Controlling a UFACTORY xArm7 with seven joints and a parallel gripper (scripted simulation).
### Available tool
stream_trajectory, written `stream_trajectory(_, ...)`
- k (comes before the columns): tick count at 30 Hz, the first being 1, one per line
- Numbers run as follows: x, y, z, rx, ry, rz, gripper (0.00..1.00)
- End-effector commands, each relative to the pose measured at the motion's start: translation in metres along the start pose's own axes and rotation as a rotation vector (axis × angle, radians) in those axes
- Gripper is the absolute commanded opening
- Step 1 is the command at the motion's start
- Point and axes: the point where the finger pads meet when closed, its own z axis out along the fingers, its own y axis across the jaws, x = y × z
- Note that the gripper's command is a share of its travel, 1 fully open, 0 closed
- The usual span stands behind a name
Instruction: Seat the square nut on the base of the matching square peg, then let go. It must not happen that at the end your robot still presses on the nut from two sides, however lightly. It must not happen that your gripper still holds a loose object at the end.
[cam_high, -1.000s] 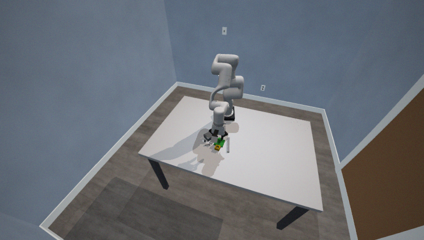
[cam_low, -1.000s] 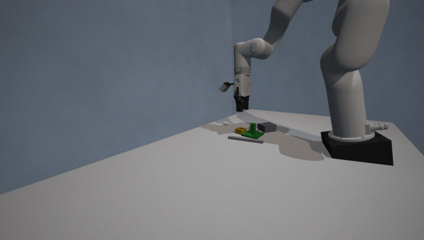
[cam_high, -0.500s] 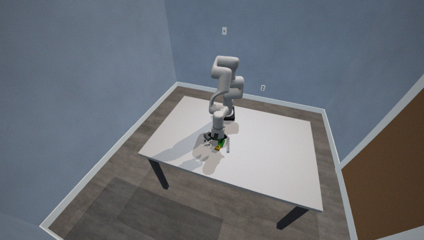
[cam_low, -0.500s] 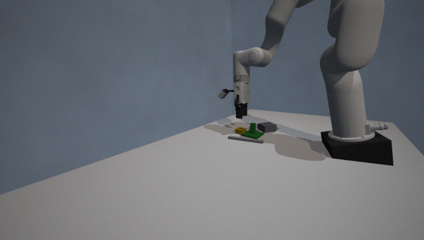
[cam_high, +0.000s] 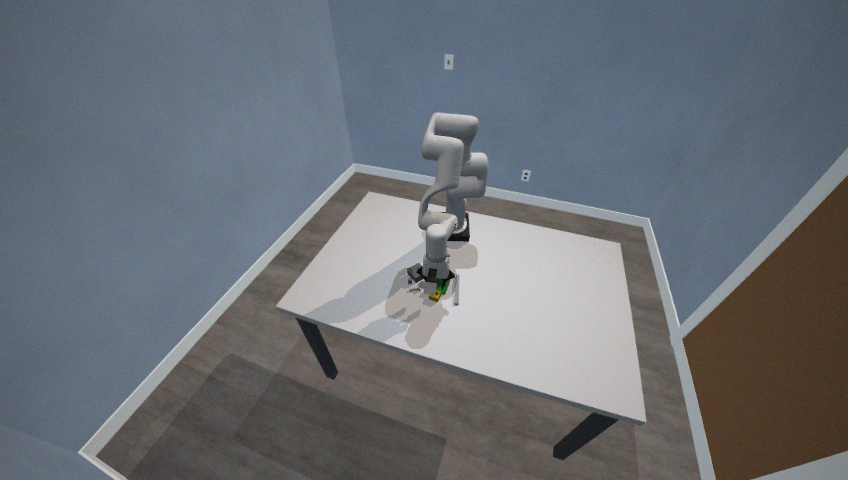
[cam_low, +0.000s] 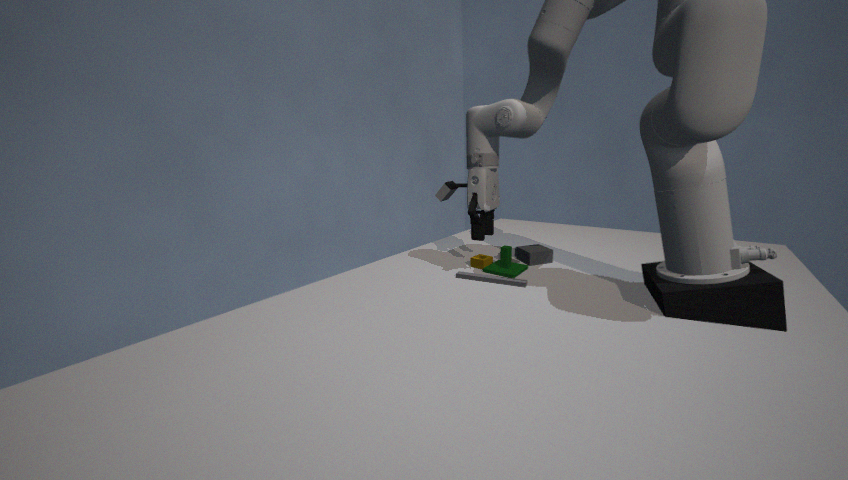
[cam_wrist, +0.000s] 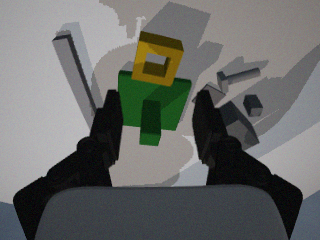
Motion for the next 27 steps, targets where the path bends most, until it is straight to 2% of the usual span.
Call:
stream_trajectory(1,0.002,-0.001,0.005,0.006,0.003,-0.001,0.6)
stream_trajectory(15,0.004,-0.004,0.033,0.018,0.002,-0.001,0.6)
stream_trajectory(27,0.003,0.0,0.059,0.006,0.003,0.001,0.6)
